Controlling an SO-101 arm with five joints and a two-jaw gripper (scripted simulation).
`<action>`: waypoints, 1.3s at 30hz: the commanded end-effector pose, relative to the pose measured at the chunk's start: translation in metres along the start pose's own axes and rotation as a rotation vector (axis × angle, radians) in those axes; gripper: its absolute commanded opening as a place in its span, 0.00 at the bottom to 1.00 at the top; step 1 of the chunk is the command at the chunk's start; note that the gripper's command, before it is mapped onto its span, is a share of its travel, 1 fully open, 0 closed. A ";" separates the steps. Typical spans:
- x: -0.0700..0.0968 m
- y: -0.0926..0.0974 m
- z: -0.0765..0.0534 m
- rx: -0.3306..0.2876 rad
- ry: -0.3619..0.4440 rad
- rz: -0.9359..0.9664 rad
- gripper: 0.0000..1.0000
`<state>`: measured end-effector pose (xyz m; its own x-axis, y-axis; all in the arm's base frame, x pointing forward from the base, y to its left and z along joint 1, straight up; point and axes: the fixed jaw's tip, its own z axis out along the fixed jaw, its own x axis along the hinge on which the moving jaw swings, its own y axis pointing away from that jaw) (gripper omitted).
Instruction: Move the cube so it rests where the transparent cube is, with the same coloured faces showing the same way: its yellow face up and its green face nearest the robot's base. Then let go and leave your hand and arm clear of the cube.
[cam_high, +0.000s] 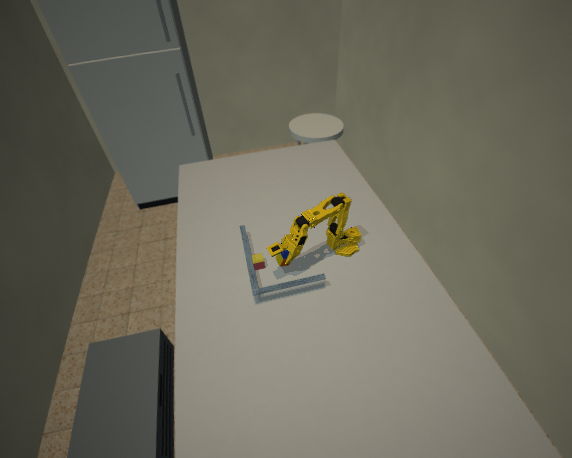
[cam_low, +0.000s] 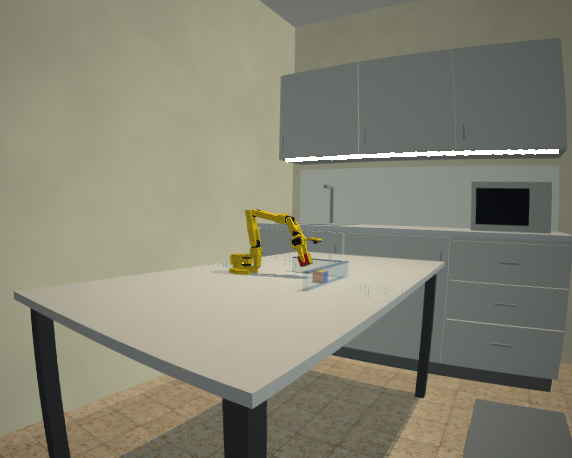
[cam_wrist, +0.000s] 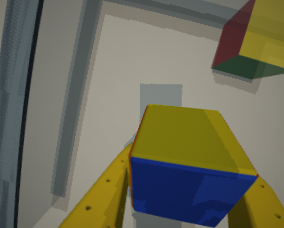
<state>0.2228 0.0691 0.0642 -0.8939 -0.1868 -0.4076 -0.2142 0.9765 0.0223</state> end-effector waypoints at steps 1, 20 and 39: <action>-0.011 0.002 -0.008 -0.010 -0.110 -0.001 0.22; -0.012 0.003 -0.008 -0.018 -0.213 -0.001 0.22; -0.014 0.003 -0.007 -0.023 -0.273 0.002 0.22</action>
<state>0.2255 0.0716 0.0647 -0.8033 -0.1624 -0.5730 -0.2219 0.9744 0.0350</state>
